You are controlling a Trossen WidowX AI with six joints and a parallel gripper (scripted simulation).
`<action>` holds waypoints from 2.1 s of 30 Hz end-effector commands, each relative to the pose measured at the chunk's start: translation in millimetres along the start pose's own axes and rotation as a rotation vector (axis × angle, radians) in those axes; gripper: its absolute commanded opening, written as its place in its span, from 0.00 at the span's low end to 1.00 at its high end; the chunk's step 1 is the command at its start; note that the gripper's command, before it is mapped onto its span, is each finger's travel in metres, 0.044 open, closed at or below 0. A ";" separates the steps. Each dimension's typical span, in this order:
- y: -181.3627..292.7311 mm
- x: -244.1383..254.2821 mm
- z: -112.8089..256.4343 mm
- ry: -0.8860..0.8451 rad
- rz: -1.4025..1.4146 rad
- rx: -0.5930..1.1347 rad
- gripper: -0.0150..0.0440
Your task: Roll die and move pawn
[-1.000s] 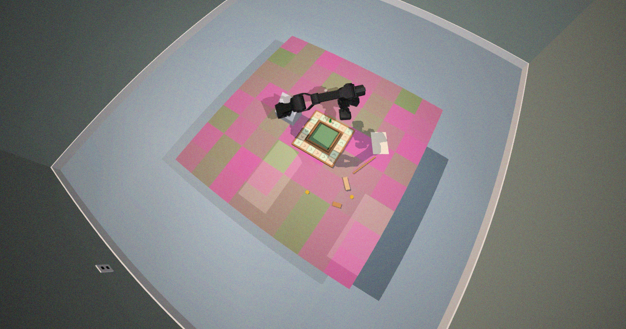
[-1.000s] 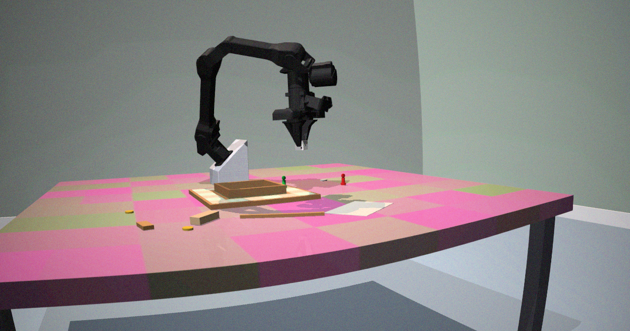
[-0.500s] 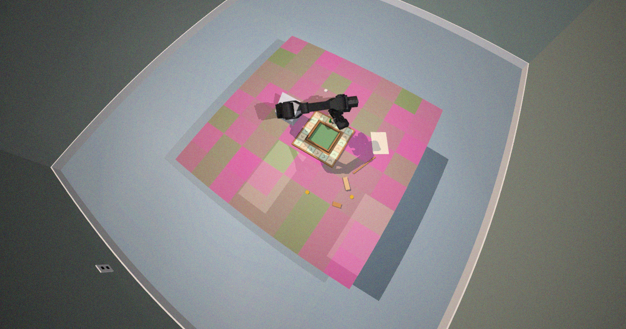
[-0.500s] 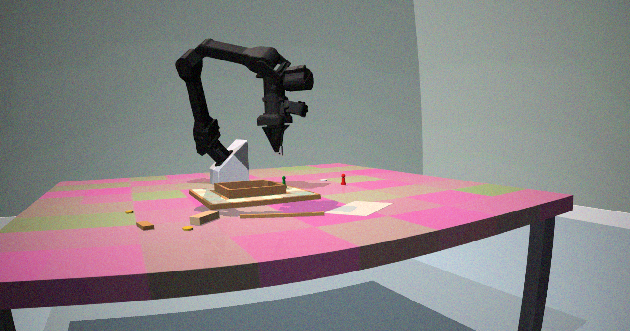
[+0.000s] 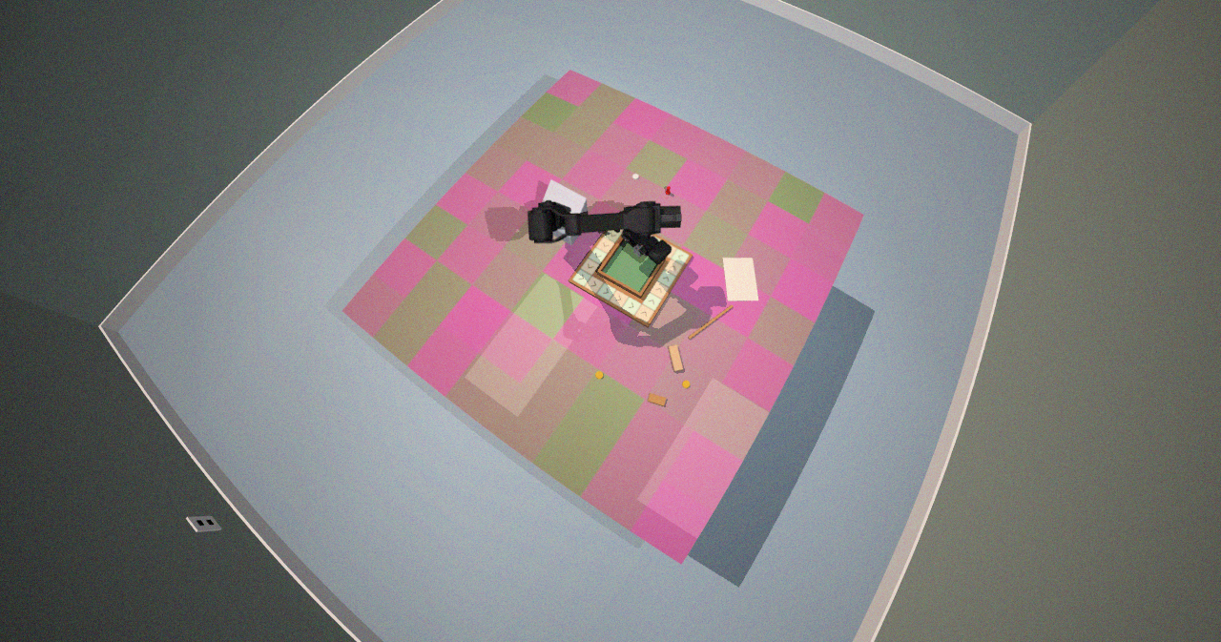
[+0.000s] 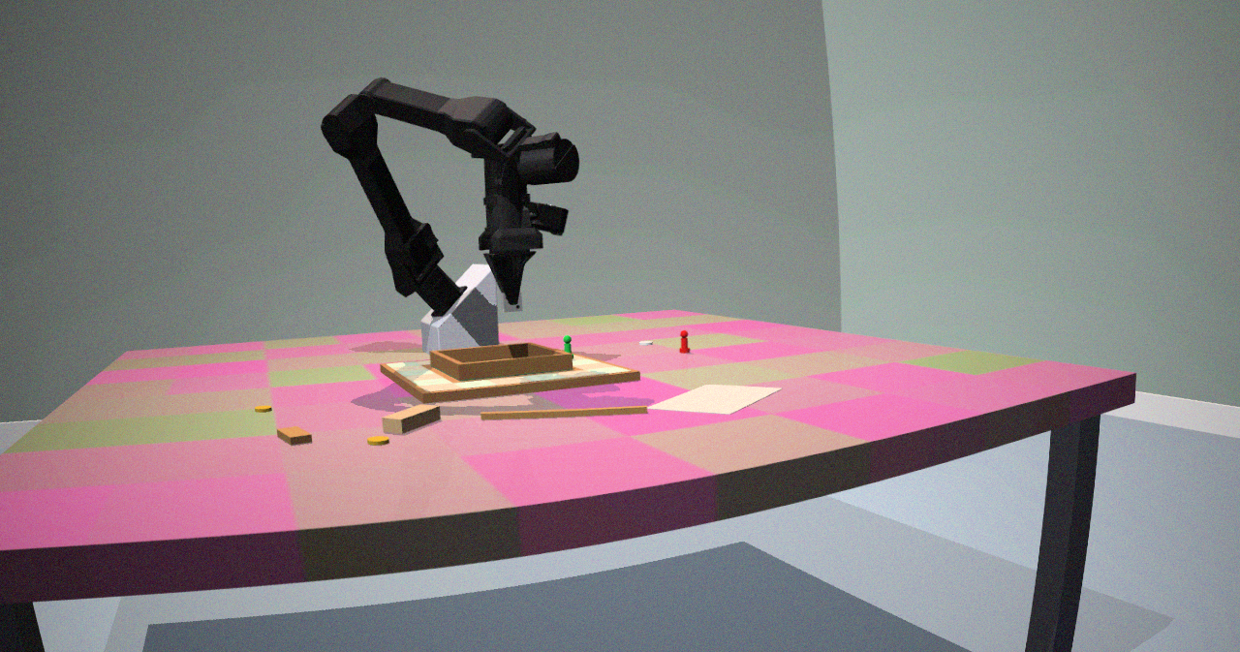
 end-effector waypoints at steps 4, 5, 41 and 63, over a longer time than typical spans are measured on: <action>20.7 7.8 -9.0 -0.001 0.152 0.017 0.25; 21.3 8.0 -9.2 -0.001 0.156 0.017 0.25; 63.1 4.7 -12.7 -0.037 0.147 -0.829 0.25; 75.6 0.2 3.3 -0.027 0.143 -0.826 0.39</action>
Point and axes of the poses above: the point midway between the two fingers, 35 mm back from their tips, its own z axis back along the fingers, its own x axis across the jaws, y = z × x, the point moved 4 cm from there along z, back along the fingers, and after that the axes turned 2 degrees about z, right-handed, at the moved point
